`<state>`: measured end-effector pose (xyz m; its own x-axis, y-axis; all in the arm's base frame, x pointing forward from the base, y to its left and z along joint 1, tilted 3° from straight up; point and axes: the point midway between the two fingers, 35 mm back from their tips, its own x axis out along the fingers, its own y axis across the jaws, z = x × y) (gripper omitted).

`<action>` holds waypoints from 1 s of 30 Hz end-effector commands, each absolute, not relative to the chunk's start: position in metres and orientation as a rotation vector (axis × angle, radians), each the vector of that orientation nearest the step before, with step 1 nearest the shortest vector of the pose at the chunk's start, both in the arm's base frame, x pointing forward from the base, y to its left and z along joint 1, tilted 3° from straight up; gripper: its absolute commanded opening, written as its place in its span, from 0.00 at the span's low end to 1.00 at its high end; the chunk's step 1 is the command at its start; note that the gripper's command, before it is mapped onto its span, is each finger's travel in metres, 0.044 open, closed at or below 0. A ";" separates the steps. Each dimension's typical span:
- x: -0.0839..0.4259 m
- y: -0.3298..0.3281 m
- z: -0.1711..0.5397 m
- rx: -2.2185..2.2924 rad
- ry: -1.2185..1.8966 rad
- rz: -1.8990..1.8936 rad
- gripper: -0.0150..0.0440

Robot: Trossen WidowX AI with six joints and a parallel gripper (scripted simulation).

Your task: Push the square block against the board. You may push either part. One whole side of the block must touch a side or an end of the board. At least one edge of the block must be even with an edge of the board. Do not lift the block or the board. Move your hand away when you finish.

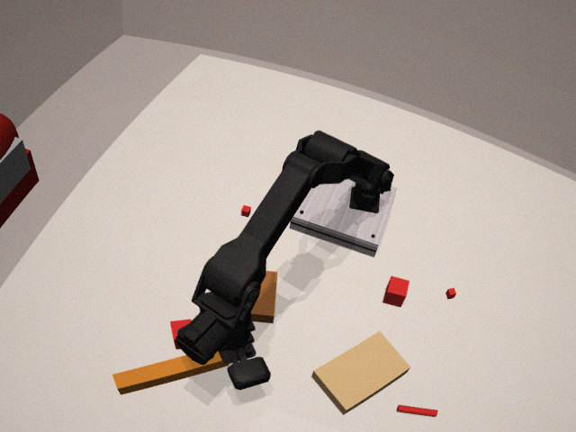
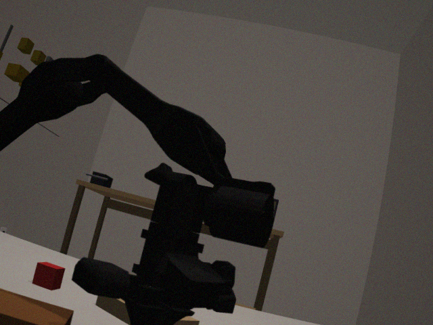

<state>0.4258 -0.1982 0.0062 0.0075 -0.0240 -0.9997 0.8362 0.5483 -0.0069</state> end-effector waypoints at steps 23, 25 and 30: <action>0.404 -0.164 0.003 0.755 1.422 -0.785 0.25; 0.402 -0.162 0.003 0.755 1.423 -0.784 0.25; 0.406 -0.165 0.046 0.755 1.422 -0.783 0.25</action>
<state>0.4007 -0.1629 0.0147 -0.0296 -0.0087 -0.9995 0.8341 0.5509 -0.0295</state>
